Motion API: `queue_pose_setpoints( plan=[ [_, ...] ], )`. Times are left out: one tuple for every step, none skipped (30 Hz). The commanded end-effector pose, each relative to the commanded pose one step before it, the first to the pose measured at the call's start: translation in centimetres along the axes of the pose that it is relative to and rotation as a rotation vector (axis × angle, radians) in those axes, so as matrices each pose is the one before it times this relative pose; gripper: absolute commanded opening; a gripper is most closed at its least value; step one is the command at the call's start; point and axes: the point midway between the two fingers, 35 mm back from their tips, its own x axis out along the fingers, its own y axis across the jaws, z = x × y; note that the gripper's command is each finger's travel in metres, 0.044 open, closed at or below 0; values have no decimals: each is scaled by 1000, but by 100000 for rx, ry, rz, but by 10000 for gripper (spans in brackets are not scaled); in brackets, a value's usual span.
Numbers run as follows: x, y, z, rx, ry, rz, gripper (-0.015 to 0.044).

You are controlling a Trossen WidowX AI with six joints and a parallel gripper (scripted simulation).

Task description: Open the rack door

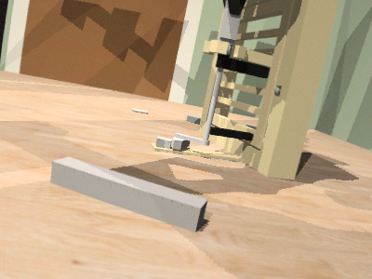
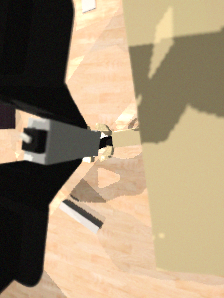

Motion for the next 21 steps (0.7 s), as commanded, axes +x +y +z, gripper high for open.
queue_pose_setpoints(
  plan=[
    [30, 34, -90, 17711, 89, 268, 19],
    [0, -1, 0, 4922, -1, -10, 19],
    [0, -1, 0, 4922, -1, -10, 19],
    [0, -1, 0, 4922, -2, -10, 19],
    [0, -1, 0, 4922, -2, -10, 19],
    [0, -1, 0, 4922, -3, -10, 19],
    [0, -1, 1, 4922, -3, -10, 19],
    [0, -1, 1, 4922, -4, -10, 19],
    [0, -1, 1, 4922, -4, -9, 19],
    [0, -1, 1, 4922, -5, -9, 19],
    [1, -1, 0, 4920, -3, -9, 19],
    [1, -1, 0, 4922, -3, -9, 19],
    [1, -1, 0, 4922, -4, -9, 19],
    [1, -1, 1, 4922, -4, -9, 19],
    [1, -1, 1, 4922, -4, -9, 19],
    [1, -1, 1, 4922, -5, -9, 19],
    [1, -1, 1, 4922, -5, -8, 19],
    [1, -1, 1, 4922, -6, -8, 19],
    [1, -1, 1, 4922, -6, -8, 19],
    [1, -1, 1, 4922, -6, -7, 19],
    [0, 0, 2, 4920, -11, -4, 19]
  ],
)
